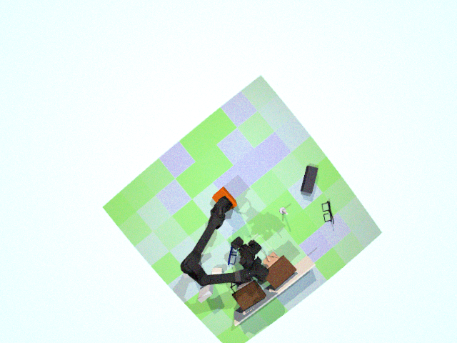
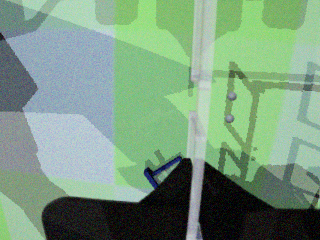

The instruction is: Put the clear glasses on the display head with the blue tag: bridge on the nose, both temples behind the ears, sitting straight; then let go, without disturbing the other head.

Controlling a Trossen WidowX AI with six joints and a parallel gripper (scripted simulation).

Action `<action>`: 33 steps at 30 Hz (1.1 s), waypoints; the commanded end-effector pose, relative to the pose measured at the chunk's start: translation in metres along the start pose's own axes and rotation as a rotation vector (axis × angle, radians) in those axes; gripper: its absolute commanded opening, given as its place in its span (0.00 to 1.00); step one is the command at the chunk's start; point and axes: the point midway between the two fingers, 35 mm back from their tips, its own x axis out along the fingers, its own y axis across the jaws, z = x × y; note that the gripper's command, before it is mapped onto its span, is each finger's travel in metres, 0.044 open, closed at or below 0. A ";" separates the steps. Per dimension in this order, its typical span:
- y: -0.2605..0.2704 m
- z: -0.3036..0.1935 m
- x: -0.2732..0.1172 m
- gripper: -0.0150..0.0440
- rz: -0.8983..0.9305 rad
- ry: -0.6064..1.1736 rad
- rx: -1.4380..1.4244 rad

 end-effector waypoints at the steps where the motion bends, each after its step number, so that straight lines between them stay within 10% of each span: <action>1: 0.002 0.001 0.005 0.25 0.006 0.013 -0.011; 33: -0.002 0.006 0.021 0.25 0.005 0.015 -0.011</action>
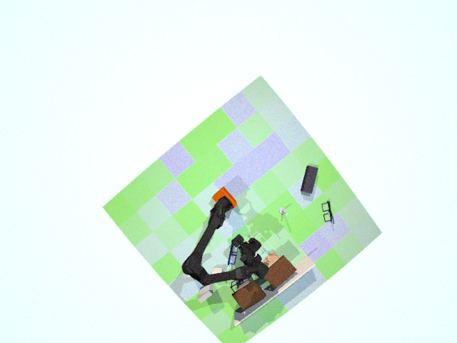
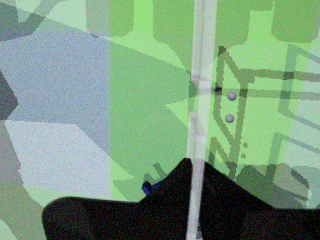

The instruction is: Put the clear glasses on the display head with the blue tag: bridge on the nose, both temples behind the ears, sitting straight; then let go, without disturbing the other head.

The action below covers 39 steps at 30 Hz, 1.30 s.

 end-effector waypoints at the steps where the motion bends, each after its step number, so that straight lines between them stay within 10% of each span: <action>1: -0.004 0.000 0.001 0.25 0.000 0.005 -0.006; 39: -0.054 0.000 0.001 0.25 -0.009 0.005 -0.004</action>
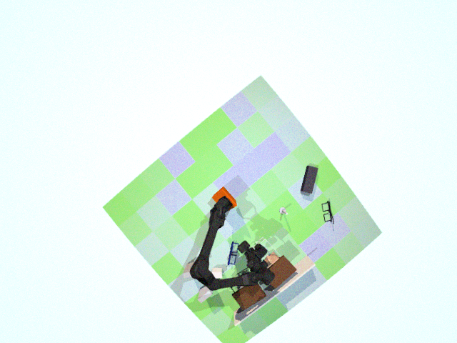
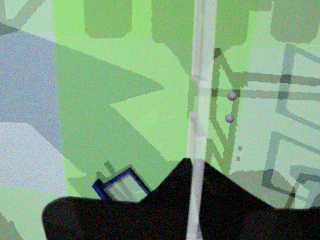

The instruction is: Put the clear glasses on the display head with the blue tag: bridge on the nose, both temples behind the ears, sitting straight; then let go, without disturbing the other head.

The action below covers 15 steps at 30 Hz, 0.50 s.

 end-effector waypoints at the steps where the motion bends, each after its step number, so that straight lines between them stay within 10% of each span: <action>1: -0.008 0.000 0.000 0.25 0.000 0.005 -0.005; 15: -0.027 0.000 0.000 0.25 -0.001 0.005 -0.004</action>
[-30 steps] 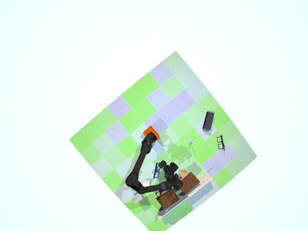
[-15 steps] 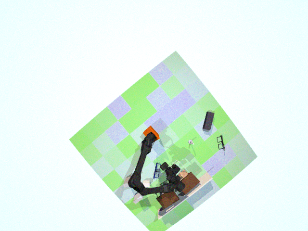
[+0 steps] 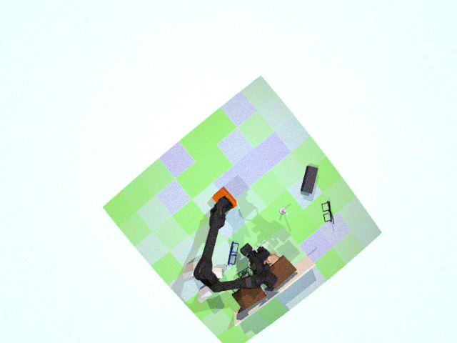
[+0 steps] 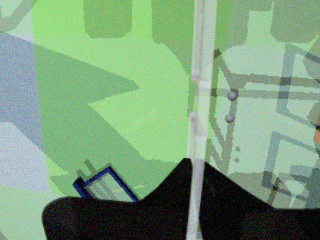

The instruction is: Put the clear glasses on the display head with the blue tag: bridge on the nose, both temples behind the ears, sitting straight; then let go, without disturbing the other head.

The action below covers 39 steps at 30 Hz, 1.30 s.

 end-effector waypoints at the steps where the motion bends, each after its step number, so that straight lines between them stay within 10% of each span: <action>1: -0.008 0.000 0.000 0.25 0.000 0.005 -0.005; 39: -0.060 -0.001 -0.001 0.25 -0.002 0.005 -0.002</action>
